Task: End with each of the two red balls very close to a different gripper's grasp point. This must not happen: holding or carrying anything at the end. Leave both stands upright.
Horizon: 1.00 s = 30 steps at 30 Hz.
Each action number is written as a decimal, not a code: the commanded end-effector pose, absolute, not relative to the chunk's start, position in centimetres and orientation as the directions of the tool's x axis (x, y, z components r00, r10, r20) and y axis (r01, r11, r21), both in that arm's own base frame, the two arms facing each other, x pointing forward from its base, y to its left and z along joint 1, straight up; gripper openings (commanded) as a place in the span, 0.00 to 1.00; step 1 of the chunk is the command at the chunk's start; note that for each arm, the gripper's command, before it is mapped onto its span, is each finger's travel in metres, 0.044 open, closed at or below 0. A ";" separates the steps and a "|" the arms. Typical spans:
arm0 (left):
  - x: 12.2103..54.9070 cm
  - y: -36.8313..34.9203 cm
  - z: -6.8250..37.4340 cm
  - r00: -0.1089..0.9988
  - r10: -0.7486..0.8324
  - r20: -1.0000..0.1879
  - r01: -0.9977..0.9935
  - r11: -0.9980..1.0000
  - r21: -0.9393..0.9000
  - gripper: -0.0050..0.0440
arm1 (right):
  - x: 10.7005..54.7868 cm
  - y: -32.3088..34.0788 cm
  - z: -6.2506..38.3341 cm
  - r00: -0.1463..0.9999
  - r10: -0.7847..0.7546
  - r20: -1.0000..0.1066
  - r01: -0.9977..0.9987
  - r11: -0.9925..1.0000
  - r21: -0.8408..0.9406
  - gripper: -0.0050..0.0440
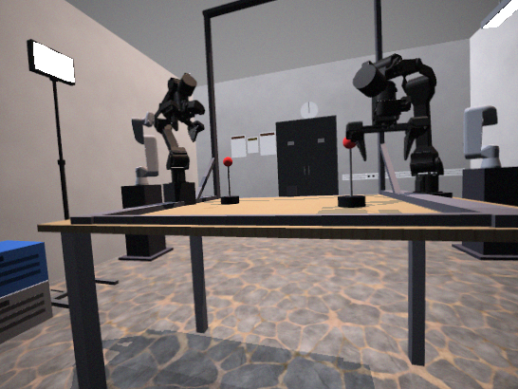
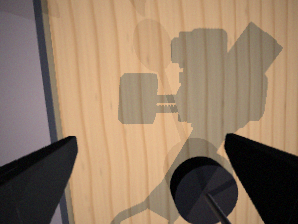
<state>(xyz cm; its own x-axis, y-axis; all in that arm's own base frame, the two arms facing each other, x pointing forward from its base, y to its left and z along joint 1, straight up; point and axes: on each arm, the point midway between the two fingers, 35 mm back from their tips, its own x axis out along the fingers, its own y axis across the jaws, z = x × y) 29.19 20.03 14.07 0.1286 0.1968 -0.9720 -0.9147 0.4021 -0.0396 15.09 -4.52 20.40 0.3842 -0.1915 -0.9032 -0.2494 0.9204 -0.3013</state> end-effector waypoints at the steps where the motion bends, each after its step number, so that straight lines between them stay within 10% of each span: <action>1: 29.3 20.1 14.9 0.149 0.210 -0.966 -0.914 0.403 -0.054 1.00 | 15.2 -4.5 20.7 0.394 -0.193 -0.899 -0.246 0.920 -0.306 1.00; 21: 29.3 19.7 15.3 0.168 0.217 -0.962 -0.905 0.421 -0.063 1.00 | 15.0 -4.1 20.3 0.398 -0.174 -0.901 -0.254 0.923 -0.290 1.00; 30: 30.5 16.2 21.3 0.422 0.286 -0.860 -0.759 0.630 -0.163 1.00 | 14.0 0.9 18.8 0.516 0.053 -0.855 -0.355 0.922 -0.157 1.00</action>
